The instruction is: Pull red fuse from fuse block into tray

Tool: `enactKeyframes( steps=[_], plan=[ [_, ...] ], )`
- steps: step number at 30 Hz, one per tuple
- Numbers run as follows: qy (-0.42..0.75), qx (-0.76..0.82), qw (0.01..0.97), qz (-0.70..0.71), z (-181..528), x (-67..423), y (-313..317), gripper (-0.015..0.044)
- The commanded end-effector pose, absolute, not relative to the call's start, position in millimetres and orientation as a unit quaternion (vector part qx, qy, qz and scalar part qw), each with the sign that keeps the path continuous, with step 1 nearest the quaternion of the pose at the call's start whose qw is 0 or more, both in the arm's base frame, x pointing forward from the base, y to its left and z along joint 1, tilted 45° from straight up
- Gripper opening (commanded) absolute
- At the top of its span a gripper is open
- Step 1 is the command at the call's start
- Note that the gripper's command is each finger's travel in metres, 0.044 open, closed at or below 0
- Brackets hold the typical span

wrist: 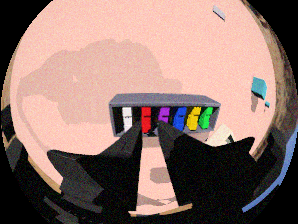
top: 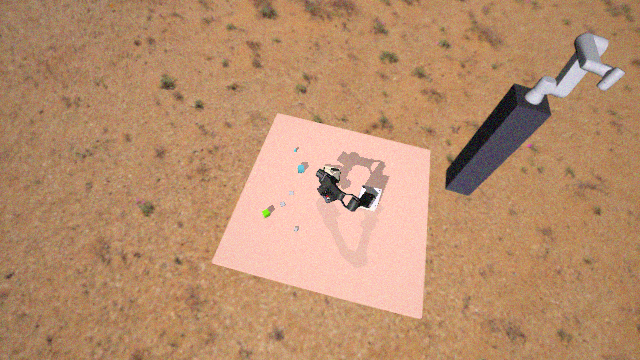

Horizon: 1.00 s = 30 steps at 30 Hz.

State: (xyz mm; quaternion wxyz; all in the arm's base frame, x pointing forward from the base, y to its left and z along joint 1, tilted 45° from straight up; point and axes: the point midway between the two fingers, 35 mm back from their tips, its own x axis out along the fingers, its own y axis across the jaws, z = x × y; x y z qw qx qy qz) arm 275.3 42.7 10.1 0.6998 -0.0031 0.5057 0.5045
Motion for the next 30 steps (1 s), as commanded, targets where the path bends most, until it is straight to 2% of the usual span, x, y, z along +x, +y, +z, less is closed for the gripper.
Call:
enactKeyframes(
  steps=[1,30],
  plan=[
    [0.508,0.002,0.698,0.504,6.5,272.3,46.1,0.0072],
    [0.508,0.002,0.698,0.505,-2.7,271.7,55.6,0.0072]
  ],
)
